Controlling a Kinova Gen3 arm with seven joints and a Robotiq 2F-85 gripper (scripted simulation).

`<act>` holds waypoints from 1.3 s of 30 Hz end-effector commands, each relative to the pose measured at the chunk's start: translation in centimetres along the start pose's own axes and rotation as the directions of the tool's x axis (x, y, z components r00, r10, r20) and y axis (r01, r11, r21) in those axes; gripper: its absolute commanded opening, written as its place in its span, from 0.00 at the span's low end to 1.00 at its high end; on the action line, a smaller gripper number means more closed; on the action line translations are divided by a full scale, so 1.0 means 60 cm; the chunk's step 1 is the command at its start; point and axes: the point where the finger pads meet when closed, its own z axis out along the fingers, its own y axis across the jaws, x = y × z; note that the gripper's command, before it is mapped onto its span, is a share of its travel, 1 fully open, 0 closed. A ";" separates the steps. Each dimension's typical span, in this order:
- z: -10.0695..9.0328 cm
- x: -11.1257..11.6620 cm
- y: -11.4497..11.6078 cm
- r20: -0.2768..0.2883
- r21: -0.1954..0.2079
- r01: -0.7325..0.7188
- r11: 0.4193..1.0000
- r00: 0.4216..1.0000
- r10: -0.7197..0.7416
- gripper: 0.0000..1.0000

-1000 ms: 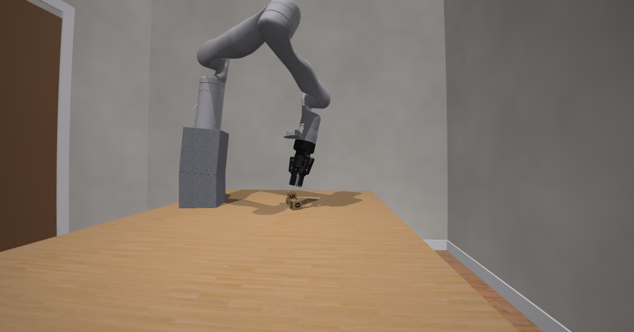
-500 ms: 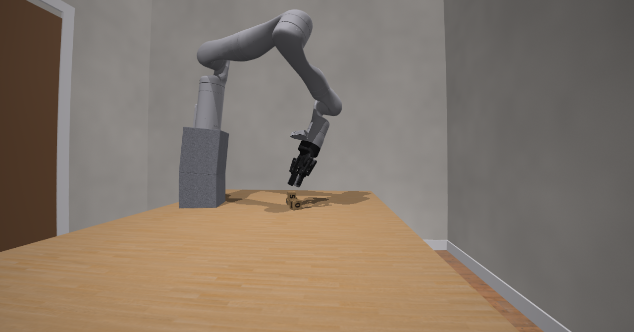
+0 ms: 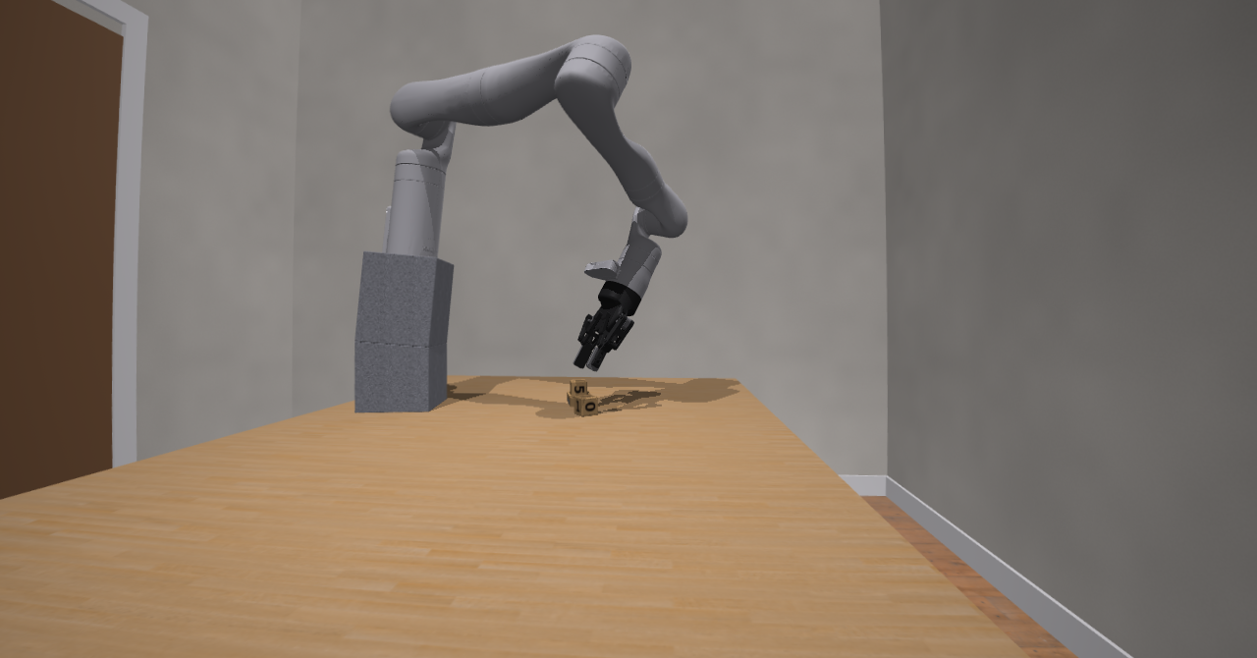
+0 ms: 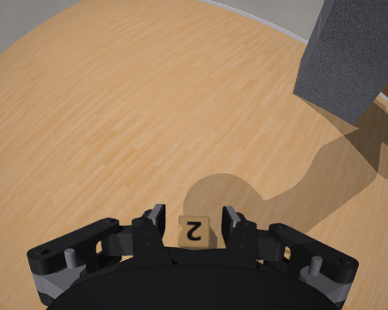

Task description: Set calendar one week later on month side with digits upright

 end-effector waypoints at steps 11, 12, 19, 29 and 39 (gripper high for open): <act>0.002 -0.006 -0.003 -0.138 0.005 0.000 1.000 0.990 0.001 0.48; 0.002 -0.006 -0.002 -0.155 0.005 0.000 1.000 0.988 0.001 0.48; -0.001 -0.007 0.001 -0.237 0.002 0.001 1.000 0.972 0.000 0.48; -0.001 -0.008 0.001 -0.247 0.001 0.001 1.000 0.969 0.000 0.48; -0.001 -0.008 0.001 -0.247 0.001 0.001 1.000 0.969 0.000 0.48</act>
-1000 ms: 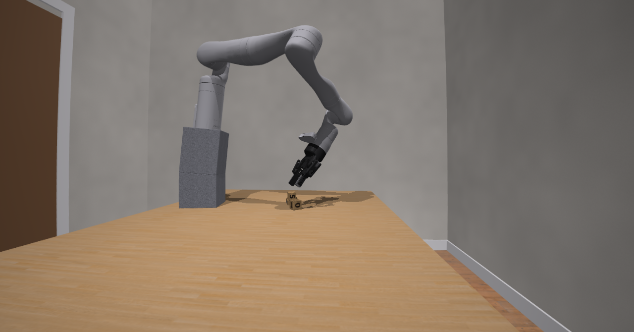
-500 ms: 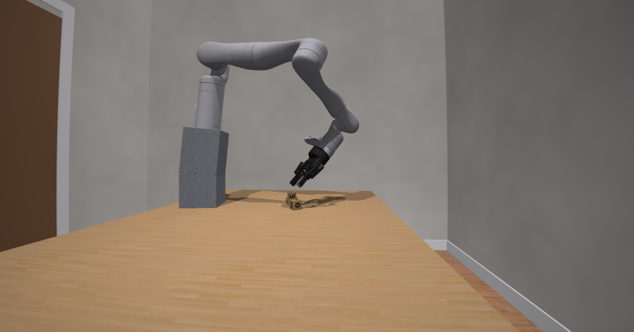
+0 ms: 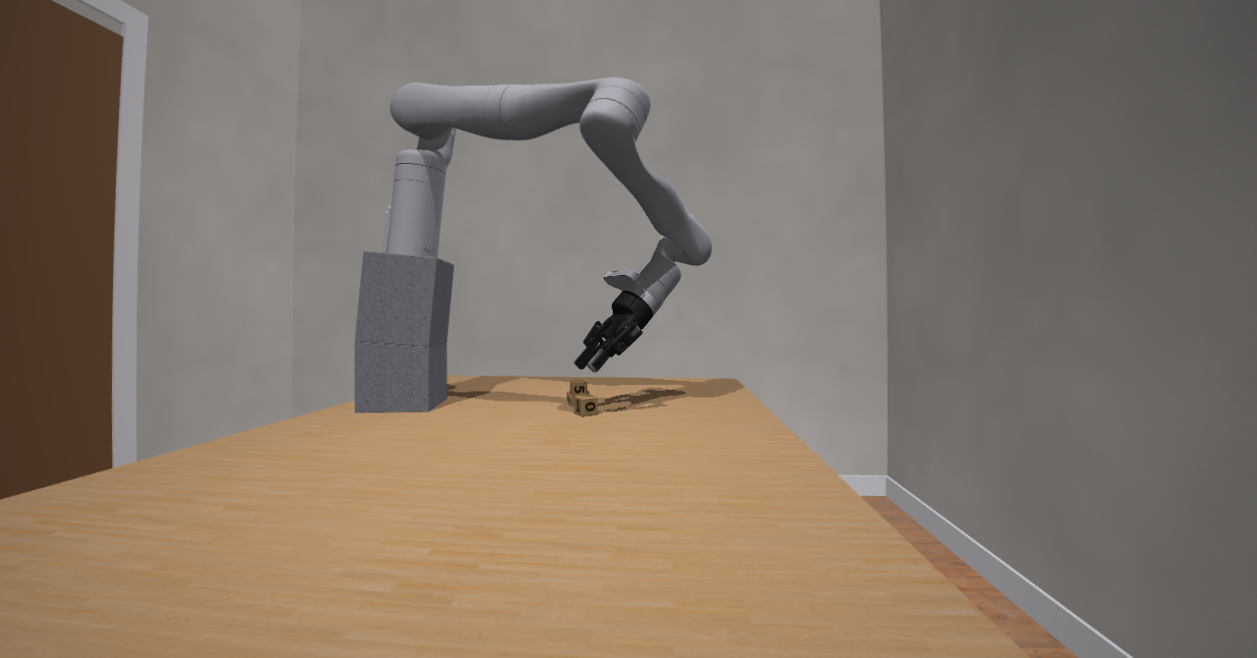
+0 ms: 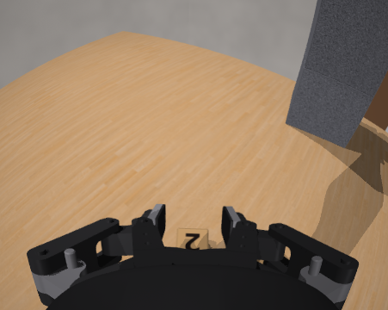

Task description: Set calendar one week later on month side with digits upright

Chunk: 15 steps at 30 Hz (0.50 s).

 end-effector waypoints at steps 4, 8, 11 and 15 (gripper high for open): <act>0.000 -0.001 -0.001 0.001 0.001 -0.001 1.000 1.000 0.001 0.48; 0.001 -0.002 -0.001 0.001 0.001 -0.001 1.000 1.000 0.001 0.48; 0.004 -0.005 -0.001 0.001 0.001 -0.001 1.000 1.000 0.001 0.48; 0.009 -0.010 -0.001 0.001 0.001 -0.001 1.000 1.000 0.001 0.48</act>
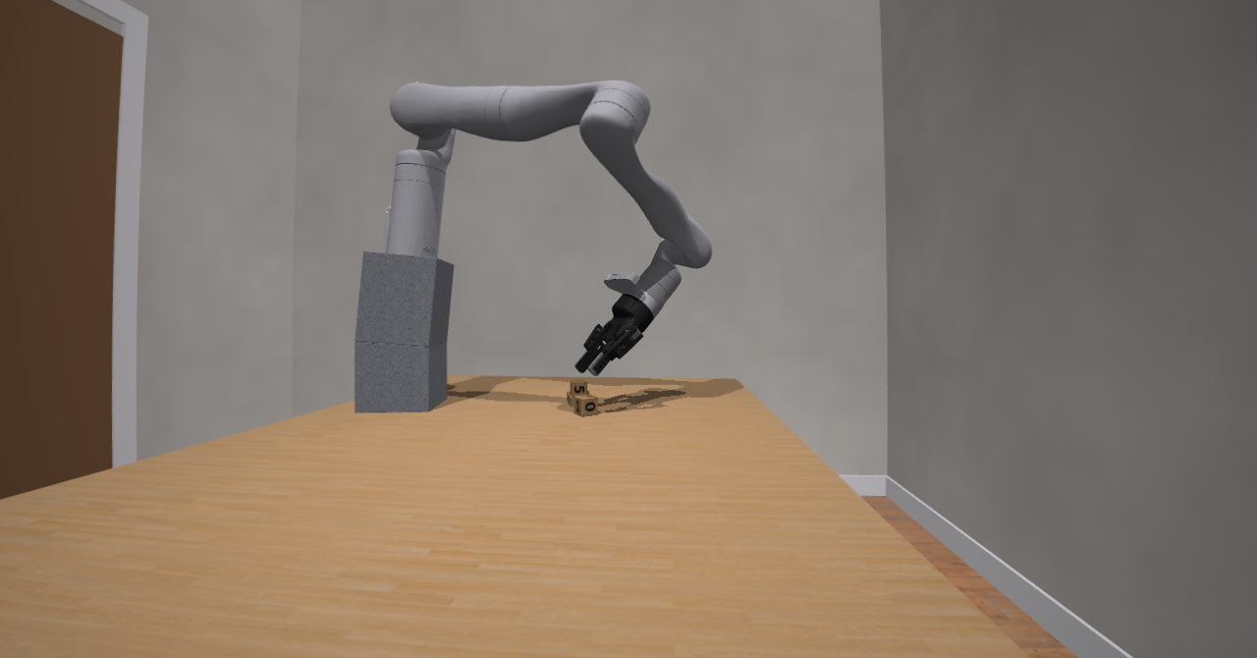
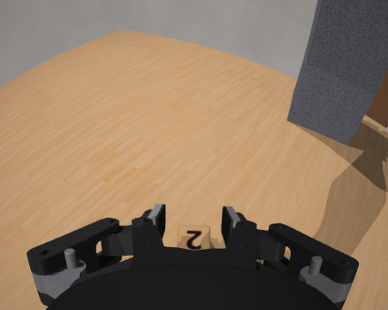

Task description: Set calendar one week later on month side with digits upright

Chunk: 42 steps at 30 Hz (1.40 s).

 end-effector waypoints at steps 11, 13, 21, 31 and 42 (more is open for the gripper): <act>0.020 -0.020 0.001 -0.001 -0.001 0.000 1.000 1.000 0.000 0.48; 0.024 -0.024 0.001 -0.001 -0.001 0.000 1.000 1.000 0.000 0.48; 0.043 -0.043 0.001 -0.001 -0.001 0.000 1.000 1.000 0.000 0.48; 0.059 -0.059 0.001 -0.001 -0.001 0.000 1.000 1.000 0.000 0.48; 0.070 -0.070 0.001 -0.001 -0.001 0.000 1.000 1.000 0.000 0.48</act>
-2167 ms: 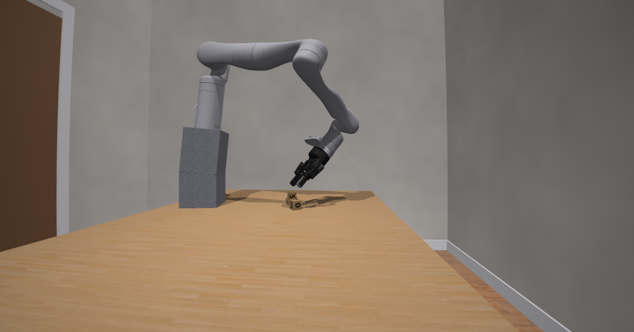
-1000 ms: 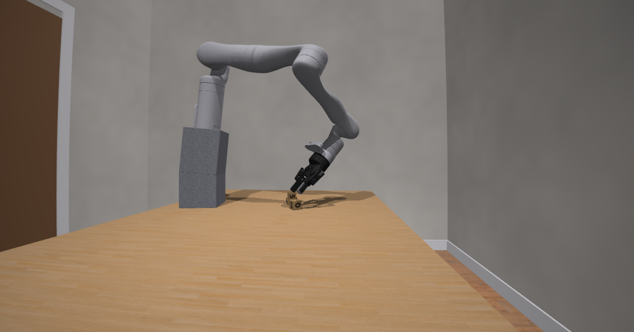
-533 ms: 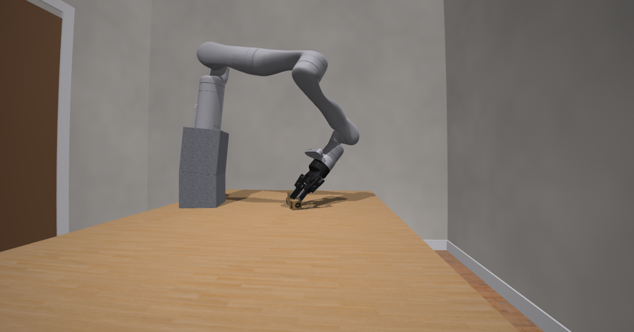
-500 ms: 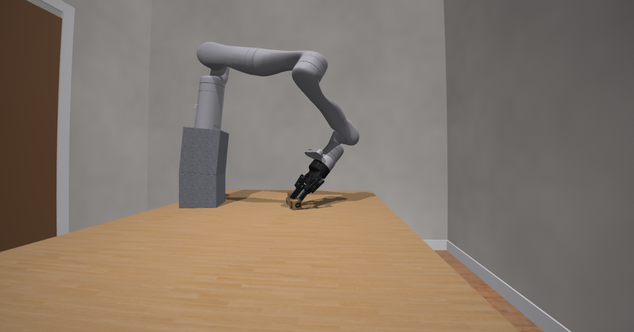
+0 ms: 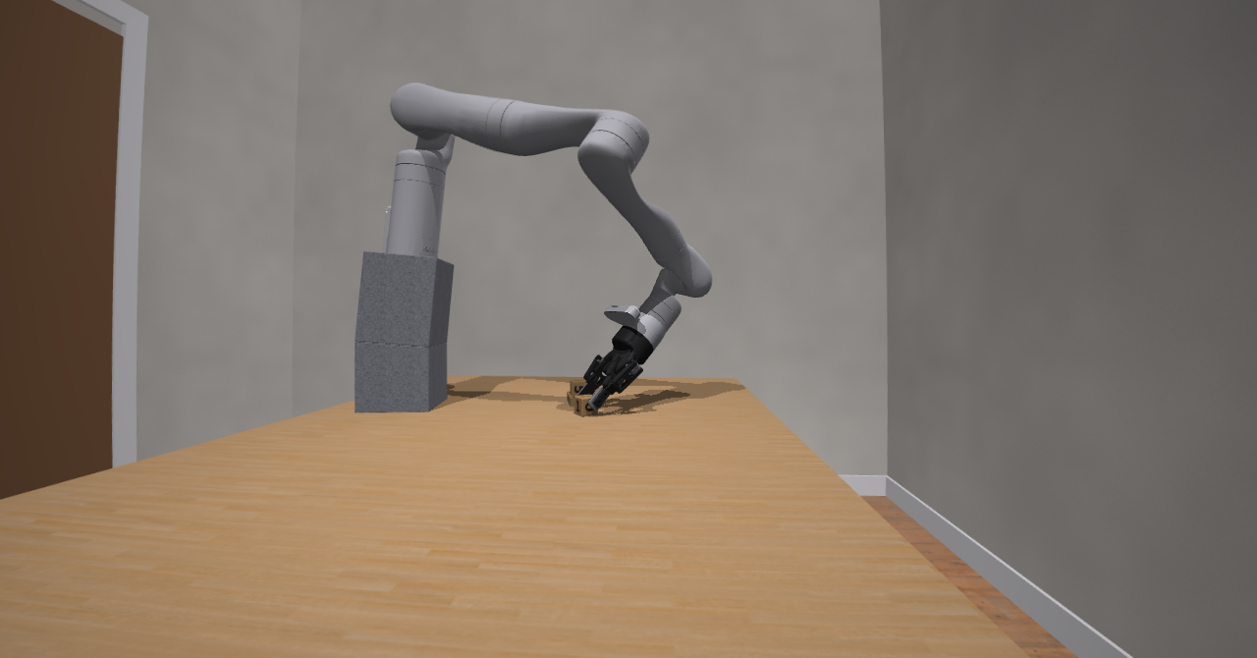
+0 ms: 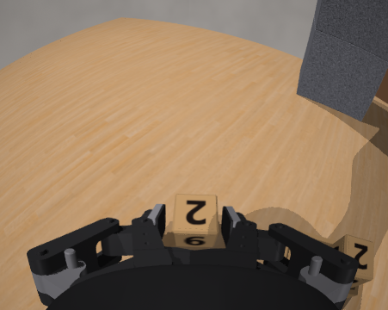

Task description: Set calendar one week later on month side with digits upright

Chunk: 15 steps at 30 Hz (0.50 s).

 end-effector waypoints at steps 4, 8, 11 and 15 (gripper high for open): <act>0.003 -0.003 0.001 -0.001 0.000 0.001 1.000 1.000 -0.001 0.48; 0.004 -0.005 0.001 -0.001 0.000 0.001 1.000 1.000 -0.001 0.48; 0.004 -0.005 0.001 -0.001 0.000 0.001 1.000 1.000 -0.001 0.48; 0.004 -0.005 0.001 -0.001 0.000 0.001 1.000 1.000 -0.001 0.48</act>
